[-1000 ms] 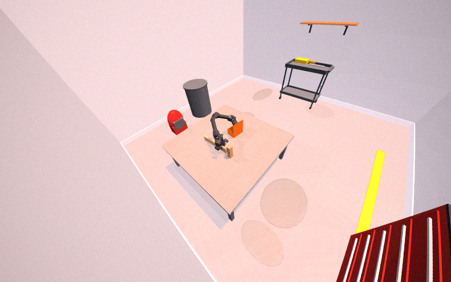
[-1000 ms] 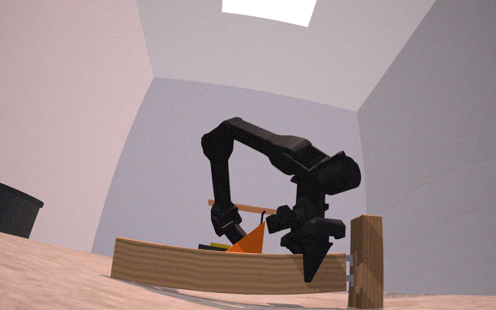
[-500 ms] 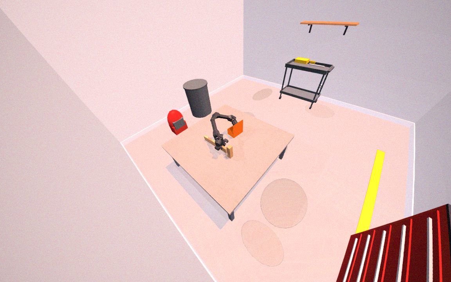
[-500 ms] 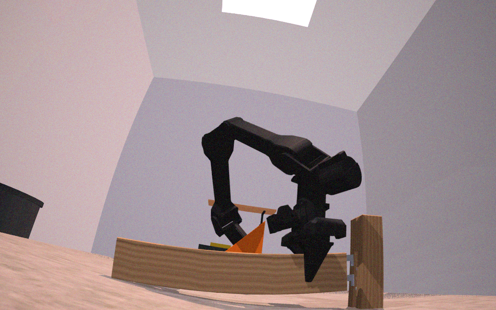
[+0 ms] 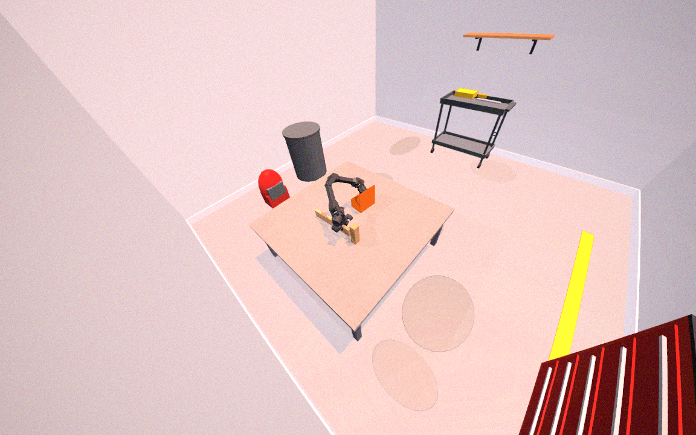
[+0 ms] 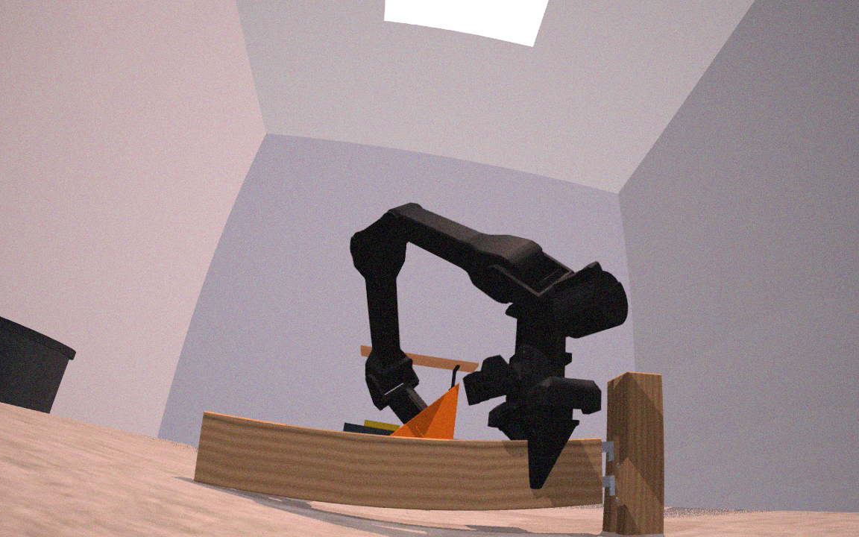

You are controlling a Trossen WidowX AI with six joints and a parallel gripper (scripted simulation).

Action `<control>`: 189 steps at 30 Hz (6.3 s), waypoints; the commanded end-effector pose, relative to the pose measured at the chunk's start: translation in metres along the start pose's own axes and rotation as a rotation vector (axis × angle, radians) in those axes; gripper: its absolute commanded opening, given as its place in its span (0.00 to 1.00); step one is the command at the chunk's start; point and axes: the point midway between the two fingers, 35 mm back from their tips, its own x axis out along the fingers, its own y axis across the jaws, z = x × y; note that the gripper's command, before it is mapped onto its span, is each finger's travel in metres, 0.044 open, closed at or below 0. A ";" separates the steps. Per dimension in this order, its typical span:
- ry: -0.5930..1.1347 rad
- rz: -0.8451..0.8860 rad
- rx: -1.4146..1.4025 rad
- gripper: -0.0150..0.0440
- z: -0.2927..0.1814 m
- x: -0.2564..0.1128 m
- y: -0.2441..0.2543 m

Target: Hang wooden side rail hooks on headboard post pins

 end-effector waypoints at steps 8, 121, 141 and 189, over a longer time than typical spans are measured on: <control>0.003 0.010 -0.006 0.25 -0.005 -0.005 -0.001; 0.004 0.011 -0.006 0.25 -0.017 -0.005 0.000; 0.004 0.011 -0.006 0.25 -0.019 -0.006 0.001; 0.004 0.011 -0.006 0.25 -0.023 -0.005 0.001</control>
